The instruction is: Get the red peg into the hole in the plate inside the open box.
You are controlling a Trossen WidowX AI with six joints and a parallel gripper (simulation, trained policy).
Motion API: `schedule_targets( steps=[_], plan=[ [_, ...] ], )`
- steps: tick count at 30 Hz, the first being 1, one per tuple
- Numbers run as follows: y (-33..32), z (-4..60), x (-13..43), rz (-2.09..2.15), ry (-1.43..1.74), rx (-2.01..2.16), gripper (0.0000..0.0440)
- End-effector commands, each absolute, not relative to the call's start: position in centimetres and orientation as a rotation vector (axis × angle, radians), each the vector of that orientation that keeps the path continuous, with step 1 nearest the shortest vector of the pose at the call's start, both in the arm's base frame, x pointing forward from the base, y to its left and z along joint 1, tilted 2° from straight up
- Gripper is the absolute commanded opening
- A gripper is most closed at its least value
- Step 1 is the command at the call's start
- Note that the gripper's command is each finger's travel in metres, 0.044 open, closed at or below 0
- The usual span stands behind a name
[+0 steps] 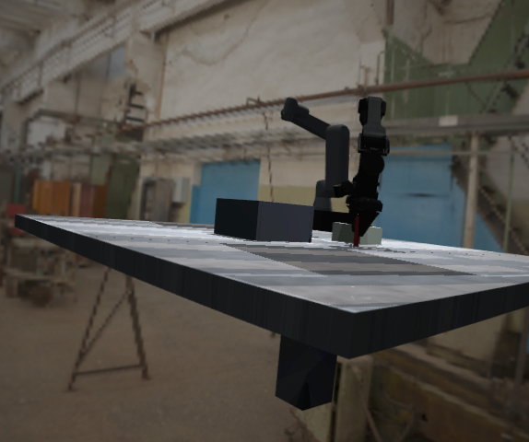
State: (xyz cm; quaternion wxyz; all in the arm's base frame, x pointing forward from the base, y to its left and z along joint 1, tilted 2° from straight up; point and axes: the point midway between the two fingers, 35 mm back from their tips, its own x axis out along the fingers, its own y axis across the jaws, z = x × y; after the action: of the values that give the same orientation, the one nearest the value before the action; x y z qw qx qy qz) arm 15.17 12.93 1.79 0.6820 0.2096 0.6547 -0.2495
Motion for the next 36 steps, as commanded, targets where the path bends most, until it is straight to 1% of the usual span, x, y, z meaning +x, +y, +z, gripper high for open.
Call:
schedule_targets(
  steps=[1,13,15,24,36],
  plan=[
    [12.6,0.2,15.1,-0.581,1.469,0.444,0.0356],
    [12.0,-1.5,15.1,-0.664,1.492,0.393,0.0041],
    [11.9,-1.6,15.1,-0.679,1.496,0.381,0.0],
    [11.6,1.1,17.2,-0.673,1.42,0.351,0.0],
    [10.6,6.6,20.0,-0.686,1.32,0.367,0.0]
  ],
)
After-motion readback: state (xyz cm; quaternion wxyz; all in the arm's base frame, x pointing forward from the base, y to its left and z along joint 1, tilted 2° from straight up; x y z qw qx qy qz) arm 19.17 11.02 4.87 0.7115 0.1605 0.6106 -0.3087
